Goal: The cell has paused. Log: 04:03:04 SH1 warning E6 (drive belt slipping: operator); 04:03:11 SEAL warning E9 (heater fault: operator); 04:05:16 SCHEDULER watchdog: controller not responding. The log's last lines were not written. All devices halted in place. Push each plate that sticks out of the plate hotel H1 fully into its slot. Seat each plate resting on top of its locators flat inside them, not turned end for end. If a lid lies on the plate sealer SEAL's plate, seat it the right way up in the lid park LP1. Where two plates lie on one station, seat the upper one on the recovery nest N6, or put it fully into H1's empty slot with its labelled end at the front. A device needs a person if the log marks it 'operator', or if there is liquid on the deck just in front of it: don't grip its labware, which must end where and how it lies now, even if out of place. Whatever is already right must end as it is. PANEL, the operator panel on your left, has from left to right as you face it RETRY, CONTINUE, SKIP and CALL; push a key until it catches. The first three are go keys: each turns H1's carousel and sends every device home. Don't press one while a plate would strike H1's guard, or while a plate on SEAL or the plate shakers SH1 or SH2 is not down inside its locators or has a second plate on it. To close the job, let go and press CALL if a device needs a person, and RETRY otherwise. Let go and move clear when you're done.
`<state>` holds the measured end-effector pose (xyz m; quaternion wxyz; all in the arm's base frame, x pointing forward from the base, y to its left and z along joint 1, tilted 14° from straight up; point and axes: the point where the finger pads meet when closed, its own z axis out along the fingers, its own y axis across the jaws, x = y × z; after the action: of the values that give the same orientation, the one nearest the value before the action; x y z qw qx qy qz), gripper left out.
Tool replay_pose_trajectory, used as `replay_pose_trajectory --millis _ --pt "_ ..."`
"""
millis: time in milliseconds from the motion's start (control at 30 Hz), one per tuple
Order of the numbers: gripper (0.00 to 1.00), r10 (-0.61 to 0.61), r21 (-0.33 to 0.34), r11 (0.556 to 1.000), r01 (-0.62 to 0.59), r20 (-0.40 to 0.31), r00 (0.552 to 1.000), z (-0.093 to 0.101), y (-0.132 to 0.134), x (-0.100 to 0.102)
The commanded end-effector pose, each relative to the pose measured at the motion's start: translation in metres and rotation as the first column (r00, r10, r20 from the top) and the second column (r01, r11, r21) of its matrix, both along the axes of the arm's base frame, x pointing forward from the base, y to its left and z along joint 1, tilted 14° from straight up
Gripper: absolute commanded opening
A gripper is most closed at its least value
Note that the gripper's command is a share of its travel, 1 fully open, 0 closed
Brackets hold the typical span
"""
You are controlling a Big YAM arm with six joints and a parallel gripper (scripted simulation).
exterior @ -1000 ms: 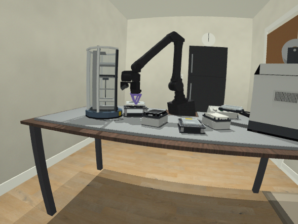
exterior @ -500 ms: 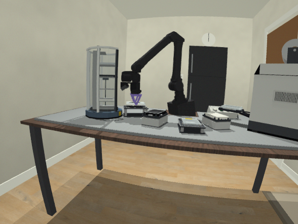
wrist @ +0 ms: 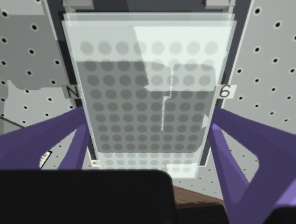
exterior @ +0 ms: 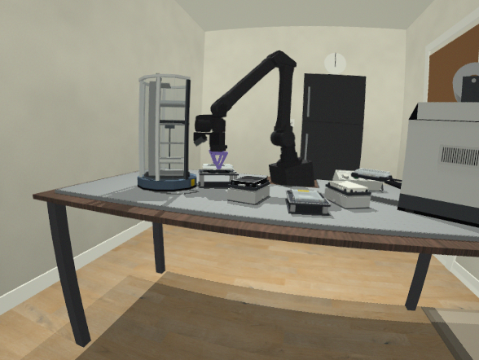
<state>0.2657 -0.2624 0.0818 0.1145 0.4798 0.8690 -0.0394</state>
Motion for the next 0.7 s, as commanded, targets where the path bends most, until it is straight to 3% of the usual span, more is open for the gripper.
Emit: replay_pose_trajectory --millis 0,667 --pt "0.84 0.003 -0.007 1.000 -0.003 0.007 1.000 -0.0012 -0.0052 0.0009" --pt "0.84 0.003 -0.009 1.000 -0.003 0.008 1.000 -0.0033 -0.0062 0.0019"
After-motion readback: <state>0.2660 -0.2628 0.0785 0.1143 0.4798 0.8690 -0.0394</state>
